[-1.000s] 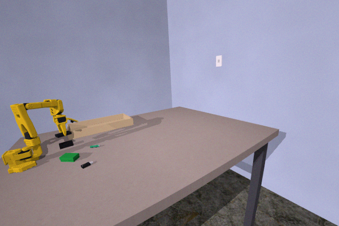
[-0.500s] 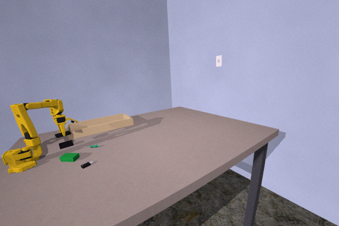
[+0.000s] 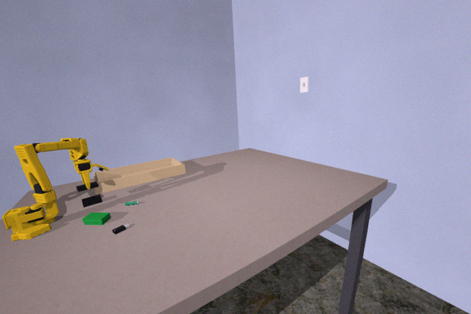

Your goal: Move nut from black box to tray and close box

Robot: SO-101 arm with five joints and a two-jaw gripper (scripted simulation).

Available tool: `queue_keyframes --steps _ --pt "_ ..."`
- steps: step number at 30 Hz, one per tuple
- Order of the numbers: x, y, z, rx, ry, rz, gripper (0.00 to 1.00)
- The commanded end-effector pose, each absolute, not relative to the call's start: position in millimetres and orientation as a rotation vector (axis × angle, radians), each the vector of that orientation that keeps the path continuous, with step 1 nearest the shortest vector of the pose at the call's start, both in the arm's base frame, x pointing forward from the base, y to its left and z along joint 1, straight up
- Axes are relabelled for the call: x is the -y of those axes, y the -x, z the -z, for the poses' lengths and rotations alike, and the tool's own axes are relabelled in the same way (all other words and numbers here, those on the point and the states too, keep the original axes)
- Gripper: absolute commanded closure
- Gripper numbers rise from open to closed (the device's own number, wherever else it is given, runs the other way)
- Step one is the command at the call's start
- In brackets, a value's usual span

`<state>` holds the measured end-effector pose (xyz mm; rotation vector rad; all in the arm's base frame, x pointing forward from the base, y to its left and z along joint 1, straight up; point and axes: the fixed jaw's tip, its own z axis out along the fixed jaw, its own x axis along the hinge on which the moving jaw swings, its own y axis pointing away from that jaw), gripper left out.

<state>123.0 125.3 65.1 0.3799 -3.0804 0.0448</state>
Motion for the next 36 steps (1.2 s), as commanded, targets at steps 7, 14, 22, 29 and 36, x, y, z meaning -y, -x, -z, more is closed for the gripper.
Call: queue_keyframes --steps 7,14,22,29,36 --pt "-127.7 -127.7 -70.3 3.122 -0.353 0.0 0.79" --pt "-127.7 -127.7 -70.3 3.122 -0.353 0.0 0.79" --pt "-127.5 -128.5 -70.3 3.125 -0.324 0.0 0.79" --pt "-127.1 -130.2 -70.3 3.13 -0.266 0.0 0.79" --pt "-126.6 -131.9 -70.3 3.135 -0.208 0.0 0.79"
